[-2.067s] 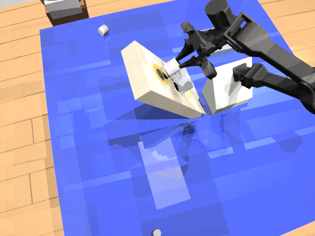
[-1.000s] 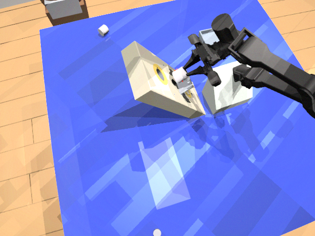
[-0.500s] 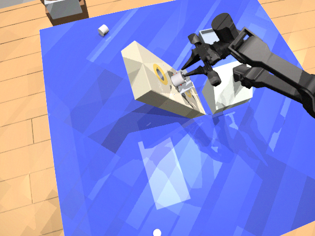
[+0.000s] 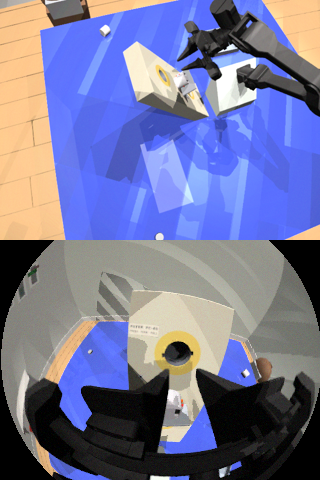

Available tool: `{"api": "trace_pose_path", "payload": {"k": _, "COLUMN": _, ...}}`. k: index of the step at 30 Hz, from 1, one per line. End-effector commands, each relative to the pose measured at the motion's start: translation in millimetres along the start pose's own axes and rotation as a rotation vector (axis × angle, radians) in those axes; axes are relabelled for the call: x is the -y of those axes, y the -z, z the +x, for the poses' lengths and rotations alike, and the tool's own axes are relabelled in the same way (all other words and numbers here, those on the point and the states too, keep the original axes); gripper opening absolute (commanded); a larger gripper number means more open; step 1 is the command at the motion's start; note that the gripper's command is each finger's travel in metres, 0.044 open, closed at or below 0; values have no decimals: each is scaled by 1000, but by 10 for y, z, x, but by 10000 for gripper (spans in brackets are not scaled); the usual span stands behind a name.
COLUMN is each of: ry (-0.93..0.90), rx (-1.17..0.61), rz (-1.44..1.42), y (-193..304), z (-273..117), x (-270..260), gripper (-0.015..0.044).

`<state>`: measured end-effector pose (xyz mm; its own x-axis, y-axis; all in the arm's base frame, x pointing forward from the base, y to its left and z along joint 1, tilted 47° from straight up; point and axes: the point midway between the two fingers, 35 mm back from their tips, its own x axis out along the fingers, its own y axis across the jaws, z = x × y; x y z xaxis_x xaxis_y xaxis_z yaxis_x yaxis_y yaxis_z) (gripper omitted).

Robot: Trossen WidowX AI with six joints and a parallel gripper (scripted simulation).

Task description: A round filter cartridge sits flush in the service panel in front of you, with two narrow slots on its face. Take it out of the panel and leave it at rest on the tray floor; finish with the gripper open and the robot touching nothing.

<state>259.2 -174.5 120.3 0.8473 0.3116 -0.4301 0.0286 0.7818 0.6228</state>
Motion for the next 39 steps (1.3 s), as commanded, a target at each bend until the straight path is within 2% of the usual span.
{"api": "trace_pose_path", "payload": {"k": 1, "ry": 2, "rx": 6, "rz": -11, "y": -203, "z": -110, "x": 52, "gripper": 215}}
{"api": "trace_pose_path", "payload": {"k": 8, "ry": 3, "rx": 8, "rz": -14, "y": -620, "z": -447, "x": 104, "gripper": 399}}
{"api": "trace_pose_path", "payload": {"k": 12, "ry": -3, "rx": -116, "rz": 49, "y": -249, "z": -259, "x": 93, "gripper": 305}}
{"api": "trace_pose_path", "payload": {"k": 18, "ry": -36, "rx": -418, "rz": 161, "y": 602, "z": -17, "x": -67, "gripper": 305}}
{"api": "trace_pose_path", "payload": {"k": 39, "ry": -35, "rx": -427, "rz": 163, "y": 732, "z": 235, "x": -82, "gripper": 305}}
